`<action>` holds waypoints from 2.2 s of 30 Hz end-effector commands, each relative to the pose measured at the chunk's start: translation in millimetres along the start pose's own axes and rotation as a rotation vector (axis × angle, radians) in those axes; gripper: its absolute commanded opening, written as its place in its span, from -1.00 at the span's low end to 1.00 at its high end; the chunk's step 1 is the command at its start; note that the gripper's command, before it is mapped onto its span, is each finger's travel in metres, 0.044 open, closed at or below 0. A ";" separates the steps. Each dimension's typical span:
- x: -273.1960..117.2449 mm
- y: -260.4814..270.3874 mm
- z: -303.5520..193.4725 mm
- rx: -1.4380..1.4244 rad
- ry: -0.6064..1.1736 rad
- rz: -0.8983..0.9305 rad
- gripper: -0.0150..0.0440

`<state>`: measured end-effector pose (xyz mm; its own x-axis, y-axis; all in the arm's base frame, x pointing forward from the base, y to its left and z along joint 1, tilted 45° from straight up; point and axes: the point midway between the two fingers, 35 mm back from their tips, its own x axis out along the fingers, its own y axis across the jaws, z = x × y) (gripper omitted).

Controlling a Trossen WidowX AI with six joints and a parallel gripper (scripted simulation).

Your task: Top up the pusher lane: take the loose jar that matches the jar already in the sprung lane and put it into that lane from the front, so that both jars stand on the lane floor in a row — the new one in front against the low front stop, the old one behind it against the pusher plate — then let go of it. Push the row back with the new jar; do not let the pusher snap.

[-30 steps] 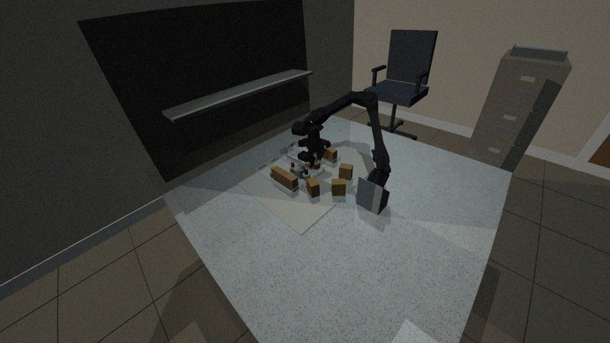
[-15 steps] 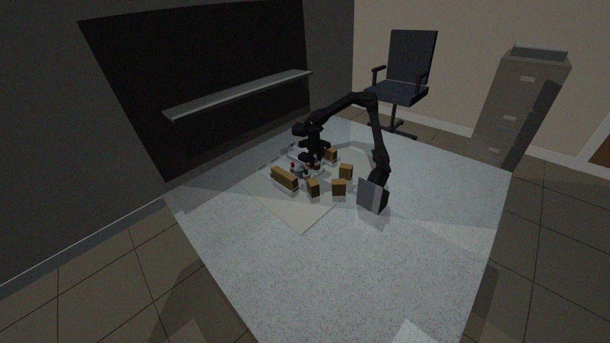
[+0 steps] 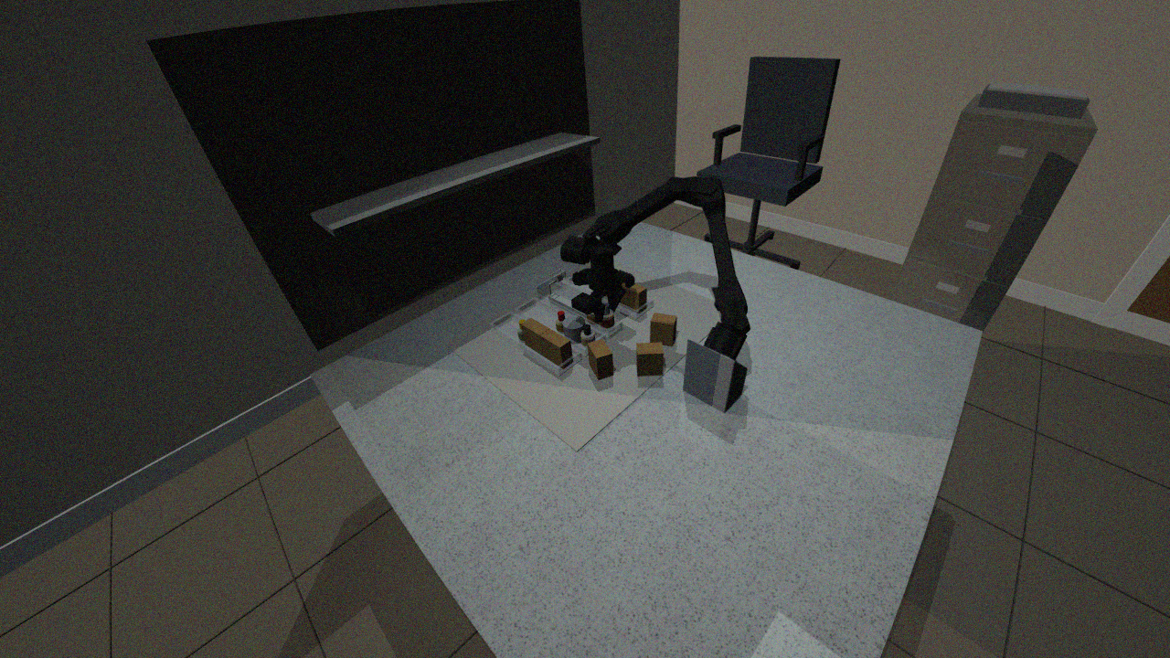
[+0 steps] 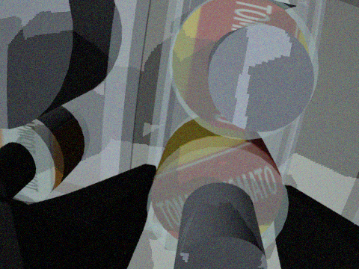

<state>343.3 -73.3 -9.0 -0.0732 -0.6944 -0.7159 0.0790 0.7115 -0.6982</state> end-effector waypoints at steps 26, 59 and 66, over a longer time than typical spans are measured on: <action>8.3 -3.4 1.1 0.007 -0.010 -0.007 -0.49; 8.4 -3.3 -4.5 0.007 -0.010 -0.007 -0.49; 8.5 -3.3 -5.6 0.007 -0.010 -0.007 -0.49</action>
<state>335.7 -79.7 -14.1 -0.0711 -0.6971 -0.7135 0.0779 0.7092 -0.7007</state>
